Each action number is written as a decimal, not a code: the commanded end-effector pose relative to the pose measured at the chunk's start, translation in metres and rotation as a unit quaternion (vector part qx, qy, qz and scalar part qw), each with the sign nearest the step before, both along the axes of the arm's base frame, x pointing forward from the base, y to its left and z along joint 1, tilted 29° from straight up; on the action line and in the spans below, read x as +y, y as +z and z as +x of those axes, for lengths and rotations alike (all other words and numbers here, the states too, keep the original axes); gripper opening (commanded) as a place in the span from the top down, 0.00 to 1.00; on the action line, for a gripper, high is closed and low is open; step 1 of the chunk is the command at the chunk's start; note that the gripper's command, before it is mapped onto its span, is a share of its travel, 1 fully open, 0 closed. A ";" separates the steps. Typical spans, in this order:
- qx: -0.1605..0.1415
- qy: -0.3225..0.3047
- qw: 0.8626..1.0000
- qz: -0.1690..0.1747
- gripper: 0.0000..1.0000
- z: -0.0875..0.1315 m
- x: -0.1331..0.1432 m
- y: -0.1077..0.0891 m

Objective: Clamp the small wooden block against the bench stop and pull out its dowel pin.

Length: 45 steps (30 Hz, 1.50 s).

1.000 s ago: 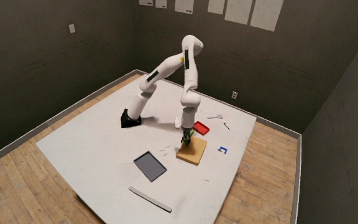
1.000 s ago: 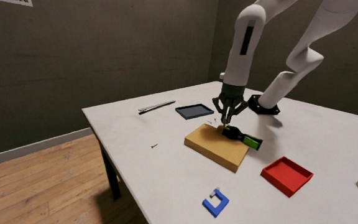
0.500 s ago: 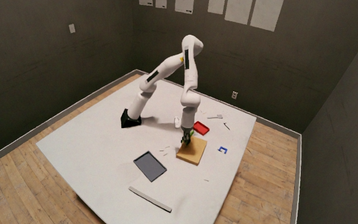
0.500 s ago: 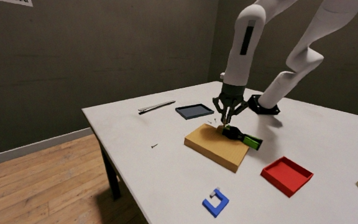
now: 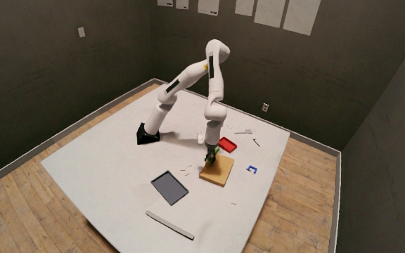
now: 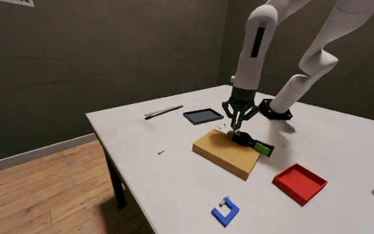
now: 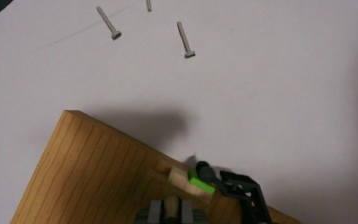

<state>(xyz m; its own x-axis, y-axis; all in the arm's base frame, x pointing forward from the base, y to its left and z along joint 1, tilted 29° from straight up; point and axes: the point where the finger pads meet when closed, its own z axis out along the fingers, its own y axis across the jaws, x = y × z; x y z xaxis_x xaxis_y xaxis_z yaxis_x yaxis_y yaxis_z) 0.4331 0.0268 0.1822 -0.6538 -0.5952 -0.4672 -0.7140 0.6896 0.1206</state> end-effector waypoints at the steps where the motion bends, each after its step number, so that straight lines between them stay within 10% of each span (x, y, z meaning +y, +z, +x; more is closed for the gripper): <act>1: -0.002 -0.004 1.000 0.001 0.90 0.002 -0.001 0.004; 45: 0.014 -0.039 0.999 0.011 0.90 0.002 -0.001 0.004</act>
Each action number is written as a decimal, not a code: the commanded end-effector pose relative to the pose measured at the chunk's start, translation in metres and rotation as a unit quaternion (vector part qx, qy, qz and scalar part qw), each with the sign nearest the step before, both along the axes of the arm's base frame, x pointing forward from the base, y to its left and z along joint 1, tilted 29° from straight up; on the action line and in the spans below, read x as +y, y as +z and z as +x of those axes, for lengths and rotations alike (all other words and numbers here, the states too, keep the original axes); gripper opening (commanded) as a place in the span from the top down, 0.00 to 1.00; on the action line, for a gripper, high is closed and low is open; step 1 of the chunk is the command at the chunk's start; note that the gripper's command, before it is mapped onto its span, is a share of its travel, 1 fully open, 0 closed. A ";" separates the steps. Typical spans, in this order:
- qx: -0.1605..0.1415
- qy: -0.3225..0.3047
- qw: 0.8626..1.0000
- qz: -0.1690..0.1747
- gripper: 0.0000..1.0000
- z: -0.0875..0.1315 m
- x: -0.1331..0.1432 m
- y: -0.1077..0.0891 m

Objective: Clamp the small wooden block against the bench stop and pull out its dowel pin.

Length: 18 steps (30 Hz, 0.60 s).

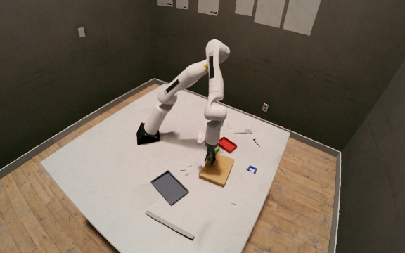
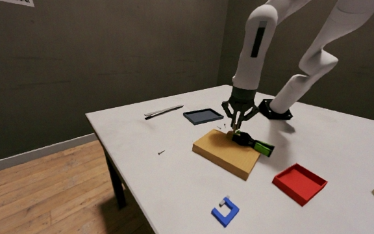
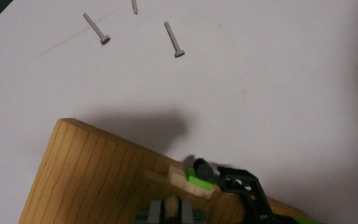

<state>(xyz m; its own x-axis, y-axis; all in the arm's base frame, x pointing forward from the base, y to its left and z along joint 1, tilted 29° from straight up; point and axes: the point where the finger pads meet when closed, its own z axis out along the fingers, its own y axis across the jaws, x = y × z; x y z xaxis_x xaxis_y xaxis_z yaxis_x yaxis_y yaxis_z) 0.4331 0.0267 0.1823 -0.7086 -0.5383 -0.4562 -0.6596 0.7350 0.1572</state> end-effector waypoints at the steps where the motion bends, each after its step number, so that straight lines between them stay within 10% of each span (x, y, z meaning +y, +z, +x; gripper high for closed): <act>1: -0.001 -0.005 1.000 0.001 0.90 0.002 -0.001 0.004; 18: 0.004 -0.016 1.000 0.004 0.90 0.002 -0.001 0.004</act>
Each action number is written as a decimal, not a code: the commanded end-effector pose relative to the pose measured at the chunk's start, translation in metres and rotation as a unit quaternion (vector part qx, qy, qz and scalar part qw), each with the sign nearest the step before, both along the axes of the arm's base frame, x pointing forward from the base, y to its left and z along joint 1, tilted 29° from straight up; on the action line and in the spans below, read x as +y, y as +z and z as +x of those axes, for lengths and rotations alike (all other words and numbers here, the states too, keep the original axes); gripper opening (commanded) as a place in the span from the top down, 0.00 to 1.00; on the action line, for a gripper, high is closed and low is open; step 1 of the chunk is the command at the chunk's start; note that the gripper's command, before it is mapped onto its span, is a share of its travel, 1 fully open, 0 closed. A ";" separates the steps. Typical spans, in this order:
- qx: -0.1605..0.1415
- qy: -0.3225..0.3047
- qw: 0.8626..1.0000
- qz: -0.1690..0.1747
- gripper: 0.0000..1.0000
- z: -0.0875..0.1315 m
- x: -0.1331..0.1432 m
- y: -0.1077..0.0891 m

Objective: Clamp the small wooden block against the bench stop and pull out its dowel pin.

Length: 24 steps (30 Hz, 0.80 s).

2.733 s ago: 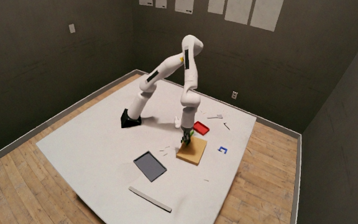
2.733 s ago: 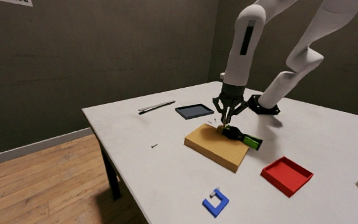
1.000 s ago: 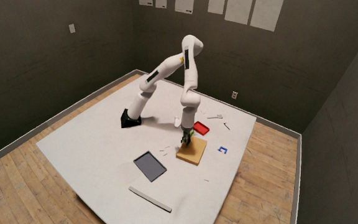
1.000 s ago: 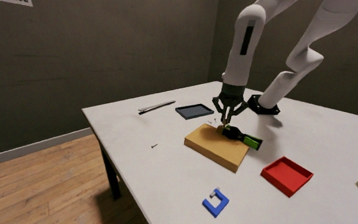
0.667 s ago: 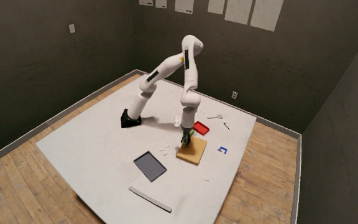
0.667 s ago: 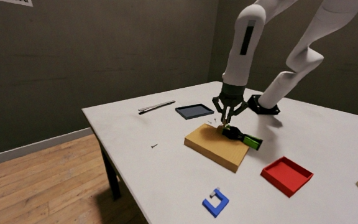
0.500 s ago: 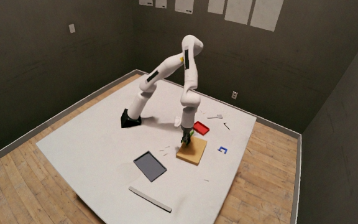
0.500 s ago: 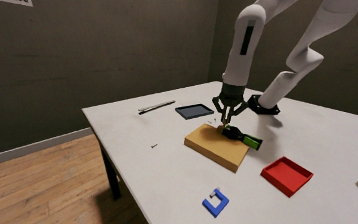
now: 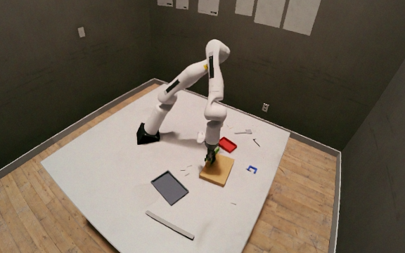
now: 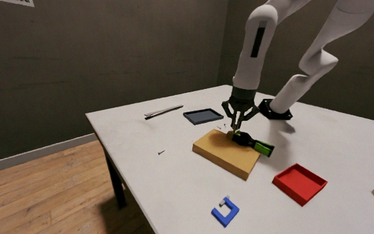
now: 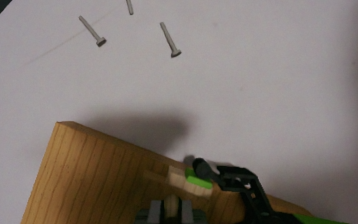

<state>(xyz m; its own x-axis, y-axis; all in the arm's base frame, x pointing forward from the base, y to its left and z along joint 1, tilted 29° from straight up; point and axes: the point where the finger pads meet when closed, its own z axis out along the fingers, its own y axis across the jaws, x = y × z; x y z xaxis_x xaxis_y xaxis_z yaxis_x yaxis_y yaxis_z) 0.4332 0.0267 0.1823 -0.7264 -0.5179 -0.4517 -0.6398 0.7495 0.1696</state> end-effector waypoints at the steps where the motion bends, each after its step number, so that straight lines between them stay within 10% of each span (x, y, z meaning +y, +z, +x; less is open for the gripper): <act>1: -0.002 -0.004 1.000 0.001 0.90 0.002 -0.001 0.004; 24: 0.004 -0.017 1.000 0.004 0.90 0.002 -0.001 0.004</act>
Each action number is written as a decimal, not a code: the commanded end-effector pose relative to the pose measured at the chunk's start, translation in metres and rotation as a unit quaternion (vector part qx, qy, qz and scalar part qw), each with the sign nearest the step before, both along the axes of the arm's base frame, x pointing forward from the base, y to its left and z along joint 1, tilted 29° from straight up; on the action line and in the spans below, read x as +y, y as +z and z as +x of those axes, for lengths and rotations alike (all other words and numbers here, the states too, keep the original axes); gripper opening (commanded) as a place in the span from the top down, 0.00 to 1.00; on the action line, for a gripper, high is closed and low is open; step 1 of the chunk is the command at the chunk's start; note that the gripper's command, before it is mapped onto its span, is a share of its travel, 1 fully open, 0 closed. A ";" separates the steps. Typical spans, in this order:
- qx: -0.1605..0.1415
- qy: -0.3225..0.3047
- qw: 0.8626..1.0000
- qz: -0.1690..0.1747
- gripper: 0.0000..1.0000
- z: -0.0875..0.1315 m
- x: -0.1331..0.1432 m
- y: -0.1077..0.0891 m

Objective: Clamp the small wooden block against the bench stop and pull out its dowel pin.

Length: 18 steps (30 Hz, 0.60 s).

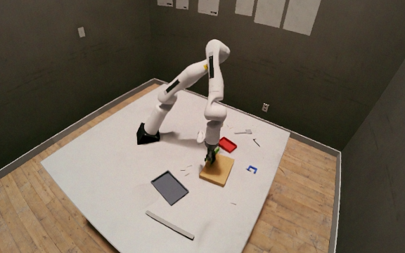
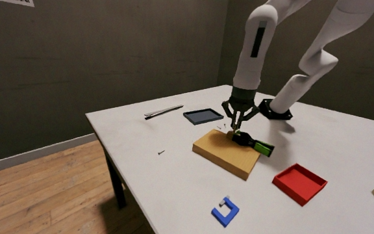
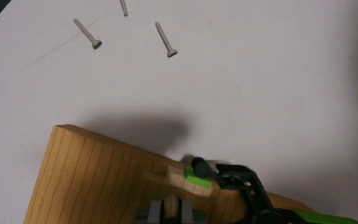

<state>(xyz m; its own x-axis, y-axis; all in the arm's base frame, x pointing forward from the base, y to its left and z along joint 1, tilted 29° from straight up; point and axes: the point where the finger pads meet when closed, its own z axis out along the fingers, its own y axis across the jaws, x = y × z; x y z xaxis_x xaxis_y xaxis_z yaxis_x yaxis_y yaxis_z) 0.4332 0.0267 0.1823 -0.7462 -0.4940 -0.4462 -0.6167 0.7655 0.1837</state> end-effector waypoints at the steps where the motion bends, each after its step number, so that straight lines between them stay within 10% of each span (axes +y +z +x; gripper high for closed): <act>1: -0.002 -0.003 1.000 0.001 0.90 0.002 -0.001 0.004; 18: 0.002 -0.012 1.000 0.003 0.90 0.002 -0.001 0.004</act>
<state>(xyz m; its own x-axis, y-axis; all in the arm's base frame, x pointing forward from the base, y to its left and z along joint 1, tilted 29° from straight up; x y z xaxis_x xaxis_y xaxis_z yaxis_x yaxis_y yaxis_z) 0.4332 0.0267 0.1824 -0.7589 -0.4780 -0.4424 -0.6010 0.7756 0.1929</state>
